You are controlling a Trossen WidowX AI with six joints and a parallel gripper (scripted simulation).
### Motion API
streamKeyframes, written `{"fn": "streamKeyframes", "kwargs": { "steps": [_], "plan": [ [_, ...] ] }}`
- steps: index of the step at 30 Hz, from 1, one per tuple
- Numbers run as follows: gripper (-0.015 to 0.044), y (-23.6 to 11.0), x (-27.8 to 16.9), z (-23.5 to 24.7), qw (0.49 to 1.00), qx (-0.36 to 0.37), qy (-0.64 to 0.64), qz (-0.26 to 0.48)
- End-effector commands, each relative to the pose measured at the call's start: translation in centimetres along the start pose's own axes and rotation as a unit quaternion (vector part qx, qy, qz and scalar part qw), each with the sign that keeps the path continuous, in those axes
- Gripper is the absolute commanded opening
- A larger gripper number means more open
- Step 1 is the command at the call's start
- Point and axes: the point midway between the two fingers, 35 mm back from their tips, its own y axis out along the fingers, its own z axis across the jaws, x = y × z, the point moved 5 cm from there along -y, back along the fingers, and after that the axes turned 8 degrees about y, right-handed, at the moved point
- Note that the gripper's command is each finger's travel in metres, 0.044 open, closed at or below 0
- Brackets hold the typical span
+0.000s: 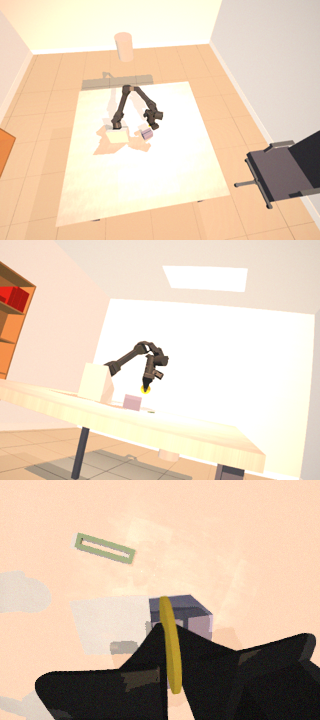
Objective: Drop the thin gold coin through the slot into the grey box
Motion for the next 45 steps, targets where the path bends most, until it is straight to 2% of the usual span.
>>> {"fn": "streamKeyframes", "kwargs": {
  "steps": [1,21,45],
  "plan": [
    [0.0,0.1,-1.0,-0.7,1.0,-0.001,0.0,0.002],
    [0.0,0.3,-5.2,-3.2,1.0,0.004,-0.001,0.001],
    [0.0,0.4,-5.4,-3.4,1.0,0.004,-0.002,0.0]
  ]
}}
